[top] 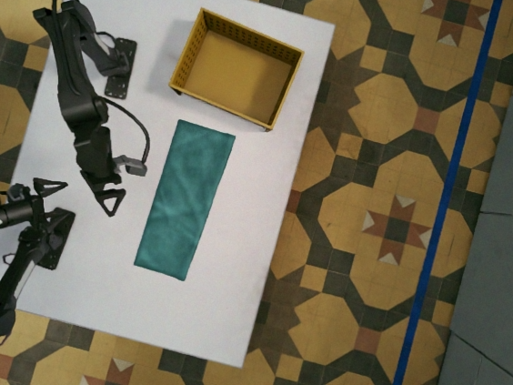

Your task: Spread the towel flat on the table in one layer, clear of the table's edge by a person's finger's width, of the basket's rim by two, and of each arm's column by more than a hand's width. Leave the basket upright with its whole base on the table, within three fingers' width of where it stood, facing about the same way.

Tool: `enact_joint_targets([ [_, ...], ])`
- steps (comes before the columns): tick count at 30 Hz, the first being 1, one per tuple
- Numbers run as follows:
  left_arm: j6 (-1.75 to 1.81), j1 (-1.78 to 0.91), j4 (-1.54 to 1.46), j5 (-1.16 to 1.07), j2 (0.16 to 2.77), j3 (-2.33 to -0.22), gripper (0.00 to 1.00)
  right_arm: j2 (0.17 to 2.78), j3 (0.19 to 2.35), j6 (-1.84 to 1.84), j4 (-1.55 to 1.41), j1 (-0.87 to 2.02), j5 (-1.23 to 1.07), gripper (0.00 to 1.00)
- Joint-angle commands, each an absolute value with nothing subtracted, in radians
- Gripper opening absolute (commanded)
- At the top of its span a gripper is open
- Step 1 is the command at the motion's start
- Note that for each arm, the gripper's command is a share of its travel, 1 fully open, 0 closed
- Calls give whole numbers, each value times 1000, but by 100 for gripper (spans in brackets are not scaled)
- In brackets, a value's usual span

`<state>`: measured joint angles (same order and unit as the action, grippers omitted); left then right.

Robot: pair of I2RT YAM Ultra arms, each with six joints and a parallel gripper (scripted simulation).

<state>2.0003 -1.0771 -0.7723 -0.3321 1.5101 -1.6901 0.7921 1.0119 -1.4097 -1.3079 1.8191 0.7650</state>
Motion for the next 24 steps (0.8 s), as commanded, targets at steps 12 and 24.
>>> enact_joint_targets([
  [12,1992,-1077,-771,-331,1498,-1703,100,788,1026,-1407,-1306,1819,773,100],
  [24,1599,-1084,-684,-240,1390,-1594,100,792,1016,-1410,-1305,1819,766,100],
])
